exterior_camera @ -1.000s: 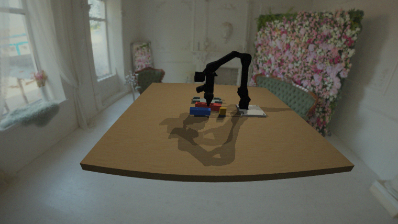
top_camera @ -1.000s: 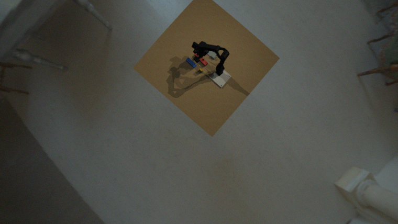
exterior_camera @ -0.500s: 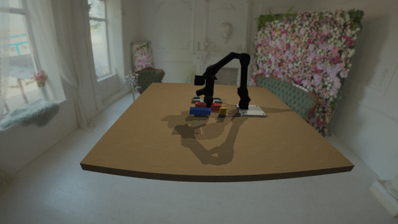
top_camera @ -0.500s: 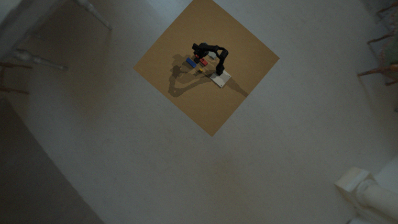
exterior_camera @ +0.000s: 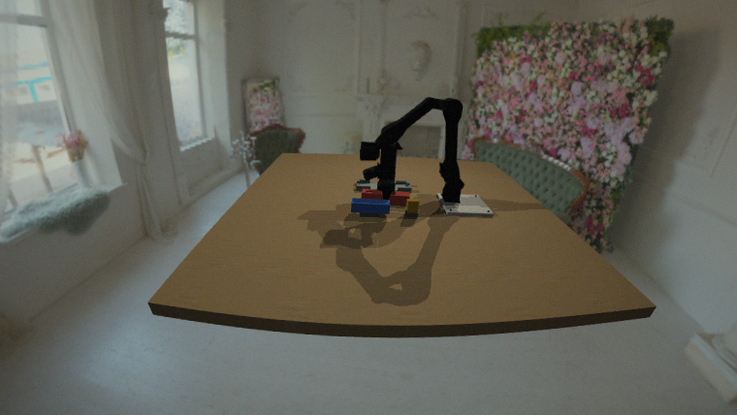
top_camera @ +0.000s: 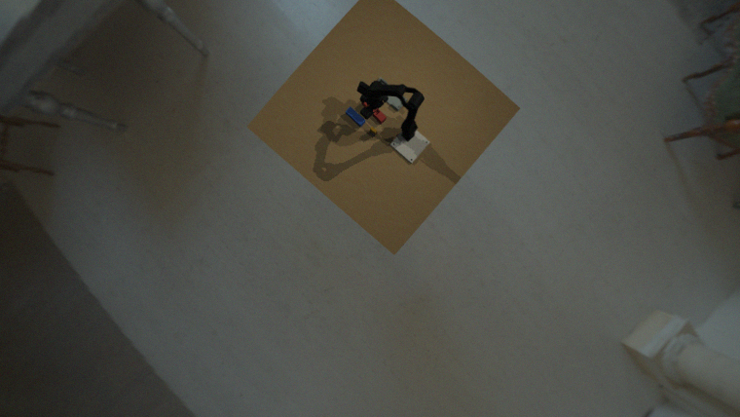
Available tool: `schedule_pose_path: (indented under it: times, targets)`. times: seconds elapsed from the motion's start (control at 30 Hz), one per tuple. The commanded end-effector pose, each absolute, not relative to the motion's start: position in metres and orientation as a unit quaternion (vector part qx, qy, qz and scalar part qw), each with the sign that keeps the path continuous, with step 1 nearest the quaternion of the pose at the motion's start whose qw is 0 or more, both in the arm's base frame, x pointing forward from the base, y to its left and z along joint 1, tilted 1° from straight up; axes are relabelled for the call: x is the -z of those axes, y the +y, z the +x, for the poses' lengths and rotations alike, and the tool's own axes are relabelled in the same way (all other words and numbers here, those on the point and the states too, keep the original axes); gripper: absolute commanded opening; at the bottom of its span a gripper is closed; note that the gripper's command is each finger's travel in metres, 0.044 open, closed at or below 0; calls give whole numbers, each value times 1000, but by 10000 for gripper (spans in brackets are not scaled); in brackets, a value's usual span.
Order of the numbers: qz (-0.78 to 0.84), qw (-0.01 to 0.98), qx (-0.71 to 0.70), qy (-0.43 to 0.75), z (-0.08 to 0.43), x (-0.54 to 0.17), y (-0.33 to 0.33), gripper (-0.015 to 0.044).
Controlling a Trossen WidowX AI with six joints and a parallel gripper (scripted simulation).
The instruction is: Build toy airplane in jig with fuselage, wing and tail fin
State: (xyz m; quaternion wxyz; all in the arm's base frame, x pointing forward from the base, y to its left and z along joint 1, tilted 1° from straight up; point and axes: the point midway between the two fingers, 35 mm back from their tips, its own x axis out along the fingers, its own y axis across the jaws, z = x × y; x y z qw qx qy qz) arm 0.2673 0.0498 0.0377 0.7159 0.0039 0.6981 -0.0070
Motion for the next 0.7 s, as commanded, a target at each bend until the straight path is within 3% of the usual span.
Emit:
schedule_pose_path:
  times: [0.0, 0.1, 0.3, 0.67]
  targets:
    - [3, 716, 9, 698, 268, -37, 49, 170]
    - [3, 716, 9, 698, 268, -37, 49, 150]
    - [3, 716, 9, 698, 270, -47, 50, 0]
    - [3, 716, 9, 698, 274, -80, 51, 0]
